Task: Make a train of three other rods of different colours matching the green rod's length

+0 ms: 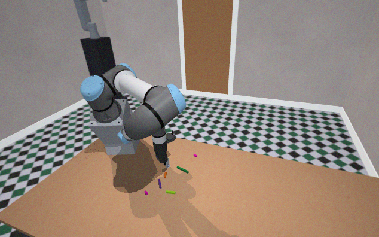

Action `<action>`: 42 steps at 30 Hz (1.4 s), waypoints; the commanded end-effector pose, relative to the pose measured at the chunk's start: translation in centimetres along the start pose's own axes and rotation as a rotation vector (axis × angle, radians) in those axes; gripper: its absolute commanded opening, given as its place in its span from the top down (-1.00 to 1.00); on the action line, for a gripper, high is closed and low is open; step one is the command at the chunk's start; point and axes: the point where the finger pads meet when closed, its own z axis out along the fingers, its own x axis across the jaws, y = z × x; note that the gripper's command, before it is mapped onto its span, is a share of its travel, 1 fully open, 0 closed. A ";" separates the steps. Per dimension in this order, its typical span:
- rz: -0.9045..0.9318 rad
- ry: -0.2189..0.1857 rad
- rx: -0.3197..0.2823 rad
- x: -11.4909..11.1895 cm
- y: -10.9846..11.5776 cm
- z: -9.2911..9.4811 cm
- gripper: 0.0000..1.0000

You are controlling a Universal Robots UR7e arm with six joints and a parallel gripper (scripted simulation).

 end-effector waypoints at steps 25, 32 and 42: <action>0.000 0.001 0.000 0.0 0.0 0.0 0.52; 0.000 0.001 0.000 0.0 0.0 0.0 0.52; 0.000 0.001 0.000 0.0 0.0 -0.1 0.52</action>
